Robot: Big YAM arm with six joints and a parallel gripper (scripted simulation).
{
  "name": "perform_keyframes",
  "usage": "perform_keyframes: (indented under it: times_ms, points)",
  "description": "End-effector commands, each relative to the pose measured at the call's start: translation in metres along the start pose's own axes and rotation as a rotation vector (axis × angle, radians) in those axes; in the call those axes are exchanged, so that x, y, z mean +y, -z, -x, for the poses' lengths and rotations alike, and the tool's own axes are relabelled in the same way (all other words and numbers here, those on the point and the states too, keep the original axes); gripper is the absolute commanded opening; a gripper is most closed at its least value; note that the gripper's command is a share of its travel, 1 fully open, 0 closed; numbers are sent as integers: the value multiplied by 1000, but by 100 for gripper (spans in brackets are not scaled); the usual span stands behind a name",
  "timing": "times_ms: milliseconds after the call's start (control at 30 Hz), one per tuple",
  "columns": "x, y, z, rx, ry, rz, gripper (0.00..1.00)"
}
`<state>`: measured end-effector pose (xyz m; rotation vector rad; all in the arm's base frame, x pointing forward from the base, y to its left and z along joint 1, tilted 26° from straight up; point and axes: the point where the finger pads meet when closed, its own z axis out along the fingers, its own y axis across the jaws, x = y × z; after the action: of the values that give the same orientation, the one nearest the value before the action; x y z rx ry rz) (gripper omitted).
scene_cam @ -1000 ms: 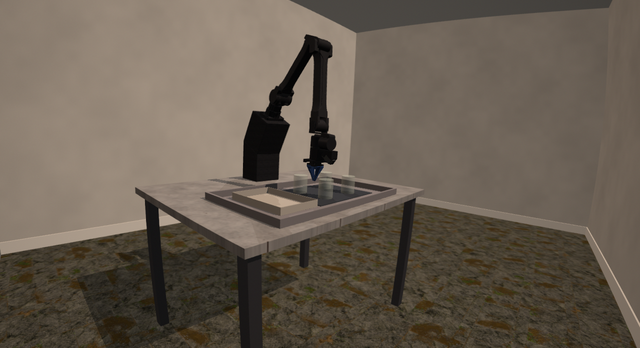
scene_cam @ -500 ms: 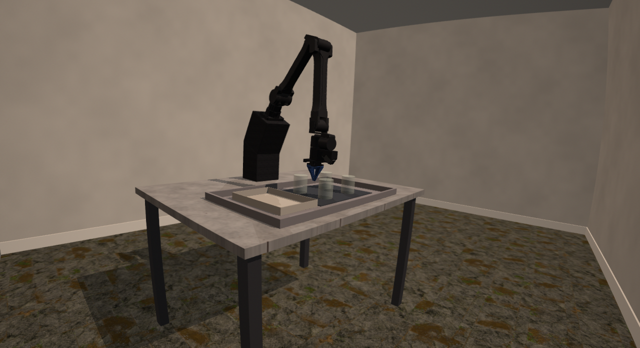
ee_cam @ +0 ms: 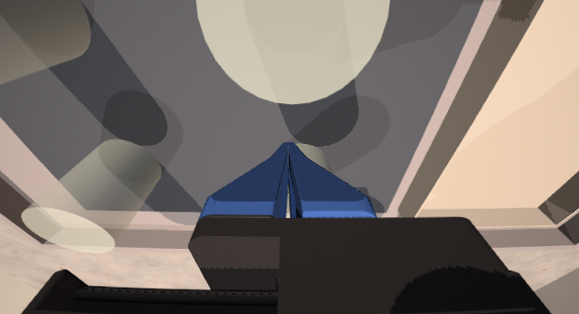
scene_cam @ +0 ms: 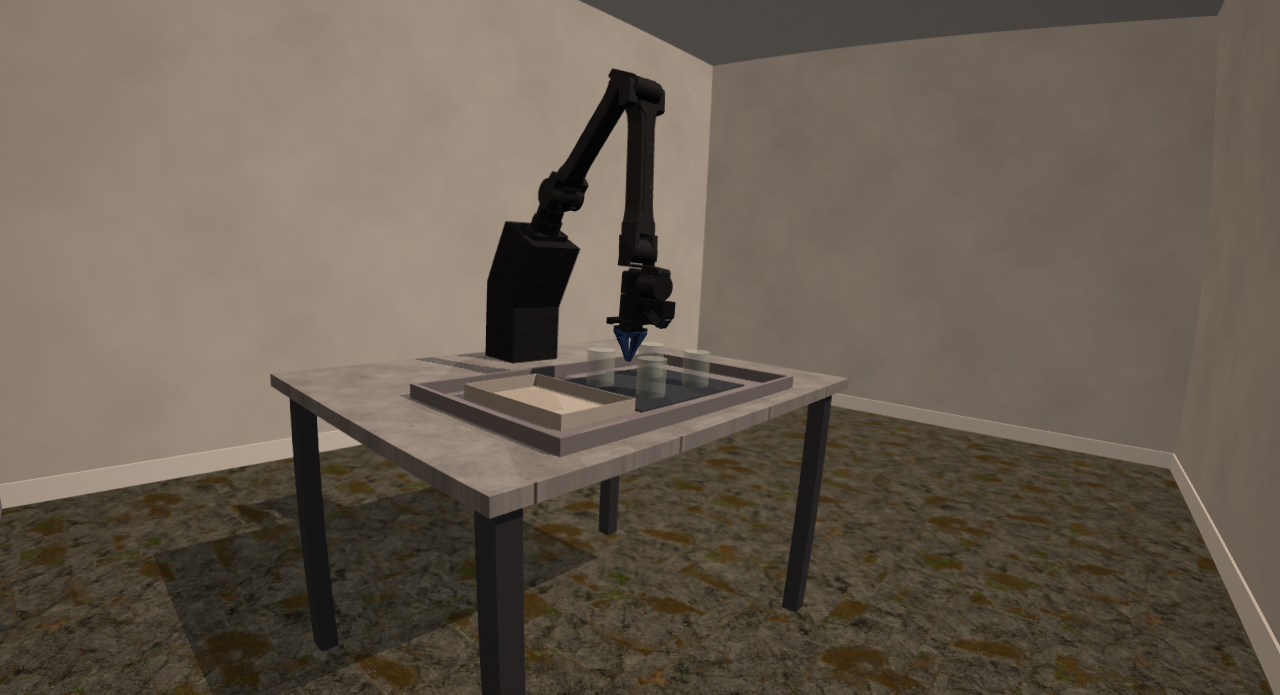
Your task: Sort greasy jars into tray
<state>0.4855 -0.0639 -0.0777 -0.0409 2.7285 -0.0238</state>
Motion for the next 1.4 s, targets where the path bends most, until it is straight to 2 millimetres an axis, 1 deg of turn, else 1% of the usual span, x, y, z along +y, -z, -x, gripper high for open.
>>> perform_keyframes:
  times_ms: [0,833,1067,1133,1233,1367]
  points:
    - [-1,6,13,-36,3,-4,0]
    - [-1,6,13,-36,3,-4,0]
    - [-1,60,11,-36,3,-4,0]
    - [-1,60,11,-36,3,-4,0]
    - [-1,83,10,-36,3,-4,0]
    - [-1,83,10,-36,3,-4,0]
